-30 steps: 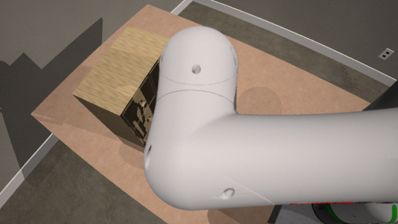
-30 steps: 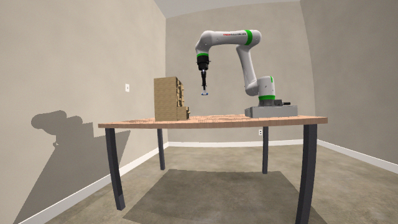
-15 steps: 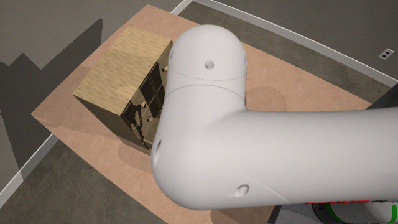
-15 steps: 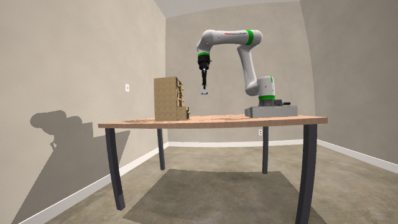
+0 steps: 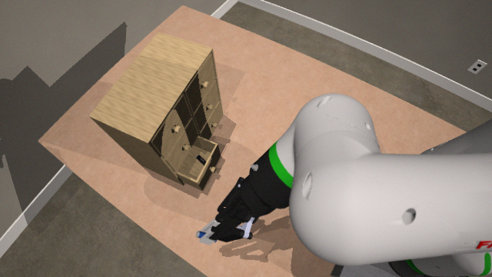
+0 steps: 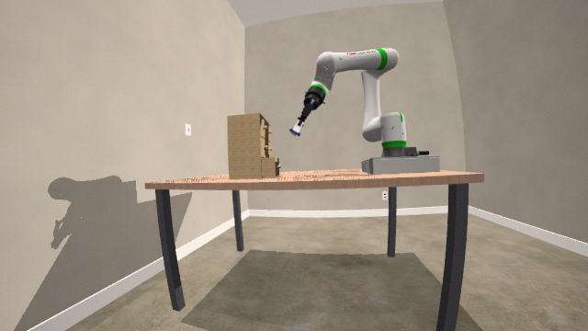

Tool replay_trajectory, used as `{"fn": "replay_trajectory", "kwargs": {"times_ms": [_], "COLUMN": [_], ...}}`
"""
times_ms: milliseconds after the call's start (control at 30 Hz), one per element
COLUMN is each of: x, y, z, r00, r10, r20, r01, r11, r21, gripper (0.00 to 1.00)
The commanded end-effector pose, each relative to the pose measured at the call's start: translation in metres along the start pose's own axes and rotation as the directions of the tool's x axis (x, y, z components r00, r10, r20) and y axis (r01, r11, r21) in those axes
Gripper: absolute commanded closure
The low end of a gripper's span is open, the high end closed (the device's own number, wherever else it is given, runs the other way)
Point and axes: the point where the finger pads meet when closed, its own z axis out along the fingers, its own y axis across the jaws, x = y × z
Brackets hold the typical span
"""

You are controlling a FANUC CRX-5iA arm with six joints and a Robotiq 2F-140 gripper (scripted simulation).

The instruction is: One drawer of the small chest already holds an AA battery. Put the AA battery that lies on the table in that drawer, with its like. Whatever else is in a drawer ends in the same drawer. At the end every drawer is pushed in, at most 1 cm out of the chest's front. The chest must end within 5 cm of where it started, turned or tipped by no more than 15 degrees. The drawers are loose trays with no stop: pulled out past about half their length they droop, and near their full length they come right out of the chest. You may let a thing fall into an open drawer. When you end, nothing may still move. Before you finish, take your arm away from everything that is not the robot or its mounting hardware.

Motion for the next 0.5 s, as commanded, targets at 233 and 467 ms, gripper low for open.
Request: {"fn": "replay_trajectory", "kwargs": {"times_ms": [233, 467], "x": [-0.001, -0.026], "y": [0.054, 0.082], "z": [-0.054, -0.067], "r00": [0.855, 0.781], "r10": [-0.123, -0.182], "r20": [-0.504, -0.597], "r01": [0.009, -0.079], "r11": [0.975, 0.920], "r21": [-0.223, -0.384], "gripper": [0.94, 0.94]}}
